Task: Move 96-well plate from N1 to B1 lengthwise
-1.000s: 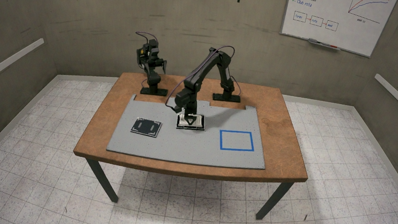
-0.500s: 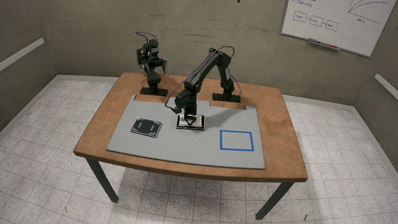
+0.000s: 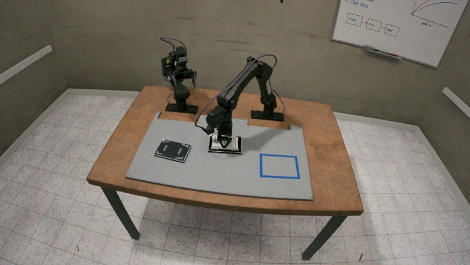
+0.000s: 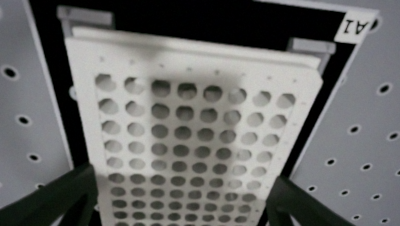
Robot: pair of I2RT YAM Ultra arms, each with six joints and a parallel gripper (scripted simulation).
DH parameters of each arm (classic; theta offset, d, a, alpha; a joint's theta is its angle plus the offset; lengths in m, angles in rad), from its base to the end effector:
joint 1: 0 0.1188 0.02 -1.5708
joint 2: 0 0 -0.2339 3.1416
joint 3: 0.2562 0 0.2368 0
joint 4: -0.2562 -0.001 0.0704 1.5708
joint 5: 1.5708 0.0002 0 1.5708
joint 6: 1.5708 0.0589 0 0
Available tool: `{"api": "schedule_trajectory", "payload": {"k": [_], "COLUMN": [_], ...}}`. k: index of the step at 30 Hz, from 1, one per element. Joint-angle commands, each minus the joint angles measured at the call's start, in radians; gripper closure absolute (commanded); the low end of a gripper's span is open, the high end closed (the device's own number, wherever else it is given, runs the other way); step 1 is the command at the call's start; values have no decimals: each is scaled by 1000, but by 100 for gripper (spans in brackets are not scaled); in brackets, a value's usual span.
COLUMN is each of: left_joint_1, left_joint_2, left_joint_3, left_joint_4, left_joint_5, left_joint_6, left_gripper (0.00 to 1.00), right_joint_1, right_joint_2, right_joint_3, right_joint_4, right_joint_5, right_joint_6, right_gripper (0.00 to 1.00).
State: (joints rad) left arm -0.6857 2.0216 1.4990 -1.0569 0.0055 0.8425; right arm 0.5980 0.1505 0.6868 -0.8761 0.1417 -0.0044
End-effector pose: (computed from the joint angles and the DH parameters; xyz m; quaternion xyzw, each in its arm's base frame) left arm 0.2706 -0.2205 0.1377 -0.6919 -0.7220 0.0031 0.0041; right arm 0.0672 0.0369 0.2794 -0.2026 0.7899 0.1132 0.5676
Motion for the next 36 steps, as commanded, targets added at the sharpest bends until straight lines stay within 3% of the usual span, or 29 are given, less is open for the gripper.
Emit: {"api": "schedule_trajectory", "payload": {"k": [1, 15, 24, 27, 31, 36], "left_joint_1": [-2, -3, 22, 85, 239, 474], "left_joint_2": [-11, -53, -59, -77, -104, -73], "left_joint_3": [-3, 105, 96, 58, 17, 62], "left_joint_4": [10, -123, -114, -108, -122, -128], "left_joint_5": [-14, -8, -10, -14, -23, -18], "left_joint_6": [0, 0, 70, 185, 379, 579], "left_gripper": [22, 22, 22, 22, 22, 22], "right_joint_1": [8, 8, 15, 41, 100, 157], "right_joint_2": [-16, -16, -1, 46, 168, 326], "right_joint_3": [-7, -7, 20, 68, 217, 407], "right_joint_4": [-12, -12, -37, -102, -204, -311], "right_joint_5": [0, 0, -13, -37, -77, -108], "right_joint_6": [-7, -7, -19, -45, -79, -86], "right_gripper": [0, 0, 0, 0, 0, 0]}}
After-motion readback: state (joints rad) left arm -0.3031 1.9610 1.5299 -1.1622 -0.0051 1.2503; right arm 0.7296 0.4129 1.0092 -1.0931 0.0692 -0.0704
